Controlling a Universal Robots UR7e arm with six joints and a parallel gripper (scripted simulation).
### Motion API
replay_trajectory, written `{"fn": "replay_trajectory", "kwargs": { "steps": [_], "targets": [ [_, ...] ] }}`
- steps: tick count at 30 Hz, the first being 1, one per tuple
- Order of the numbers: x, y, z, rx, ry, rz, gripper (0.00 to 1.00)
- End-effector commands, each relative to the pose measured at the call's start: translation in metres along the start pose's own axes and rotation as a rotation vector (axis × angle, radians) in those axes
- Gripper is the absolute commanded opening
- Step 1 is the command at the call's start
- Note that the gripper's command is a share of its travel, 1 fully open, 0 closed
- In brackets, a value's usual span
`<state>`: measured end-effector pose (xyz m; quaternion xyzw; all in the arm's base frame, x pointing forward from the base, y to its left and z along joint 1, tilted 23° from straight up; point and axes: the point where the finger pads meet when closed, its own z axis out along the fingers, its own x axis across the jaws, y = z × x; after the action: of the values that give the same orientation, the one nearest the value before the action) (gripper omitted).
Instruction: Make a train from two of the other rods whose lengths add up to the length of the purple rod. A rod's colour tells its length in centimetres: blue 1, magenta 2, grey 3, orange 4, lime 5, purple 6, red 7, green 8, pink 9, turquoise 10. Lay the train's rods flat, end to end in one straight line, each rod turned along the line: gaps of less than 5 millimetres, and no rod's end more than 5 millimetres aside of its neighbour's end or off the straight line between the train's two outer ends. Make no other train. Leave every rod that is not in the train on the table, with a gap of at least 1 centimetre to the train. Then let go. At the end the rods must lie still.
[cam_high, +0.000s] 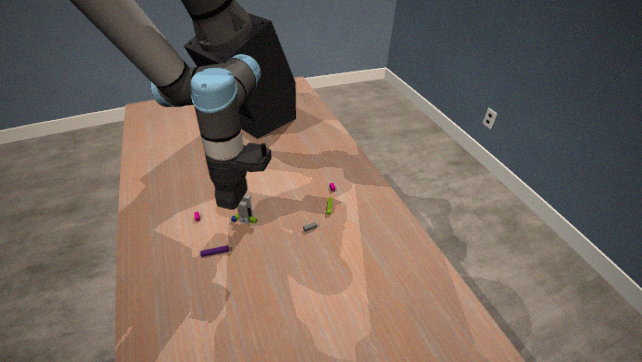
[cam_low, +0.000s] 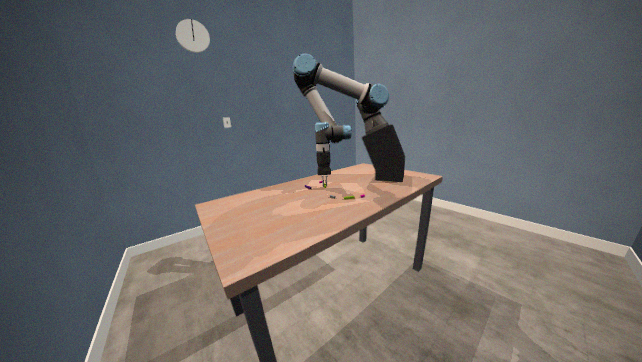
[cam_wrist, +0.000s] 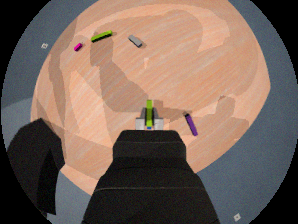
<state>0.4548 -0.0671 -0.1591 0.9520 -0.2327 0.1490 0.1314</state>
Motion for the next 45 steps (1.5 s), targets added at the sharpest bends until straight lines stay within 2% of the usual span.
{"fn": "replay_trajectory", "kwargs": {
  "steps": [1,21,45],
  "targets": [
    [0.003,0.0,0.0,0.001,0.004,0.001,0.24],
    [0.003,0.0,0.001,0.001,0.004,0.001,0.24],
    [0.003,0.0,0.013,0.001,0.004,0.002,0.24]
  ]
}}
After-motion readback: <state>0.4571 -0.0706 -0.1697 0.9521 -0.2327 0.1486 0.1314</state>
